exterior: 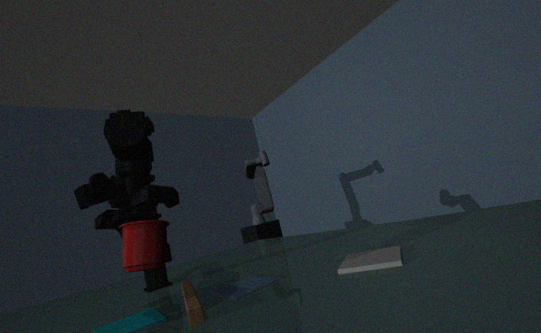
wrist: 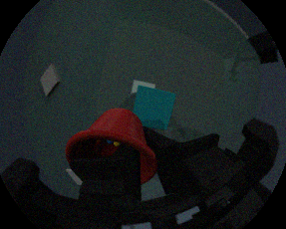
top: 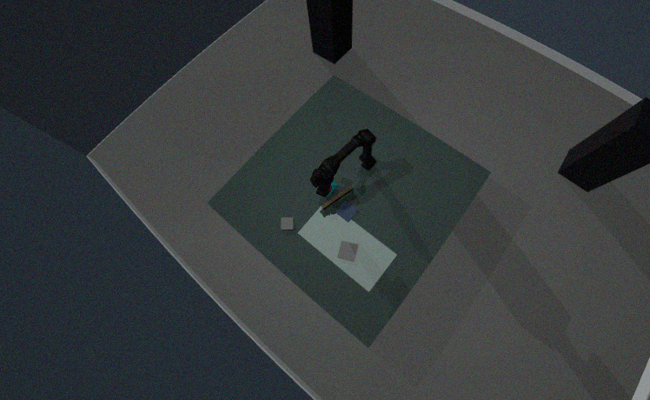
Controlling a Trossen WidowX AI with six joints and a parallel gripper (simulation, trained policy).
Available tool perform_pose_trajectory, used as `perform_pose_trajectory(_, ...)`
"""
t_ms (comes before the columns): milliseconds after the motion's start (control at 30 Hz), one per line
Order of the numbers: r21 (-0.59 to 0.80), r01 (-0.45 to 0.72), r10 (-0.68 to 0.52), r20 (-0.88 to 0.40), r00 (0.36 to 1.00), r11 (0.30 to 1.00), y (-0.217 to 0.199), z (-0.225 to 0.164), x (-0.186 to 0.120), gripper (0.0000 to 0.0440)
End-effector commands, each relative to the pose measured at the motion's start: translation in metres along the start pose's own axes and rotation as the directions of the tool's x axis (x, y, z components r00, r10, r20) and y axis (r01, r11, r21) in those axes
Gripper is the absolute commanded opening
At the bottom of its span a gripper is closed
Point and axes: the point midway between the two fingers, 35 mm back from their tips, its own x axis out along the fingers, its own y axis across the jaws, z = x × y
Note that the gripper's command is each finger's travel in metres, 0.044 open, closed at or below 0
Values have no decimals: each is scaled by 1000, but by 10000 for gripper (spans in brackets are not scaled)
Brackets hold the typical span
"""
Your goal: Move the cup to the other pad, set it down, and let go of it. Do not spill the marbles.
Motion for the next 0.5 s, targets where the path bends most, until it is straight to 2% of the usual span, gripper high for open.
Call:
perform_pose_trajectory(0, 11, -4, 4, 10, 1000, 1000, -6, 4, 2, 0)
perform_pose_trajectory(467, 67, 4, -5, 16, 1000, 998, -28, 8, 30, 0)
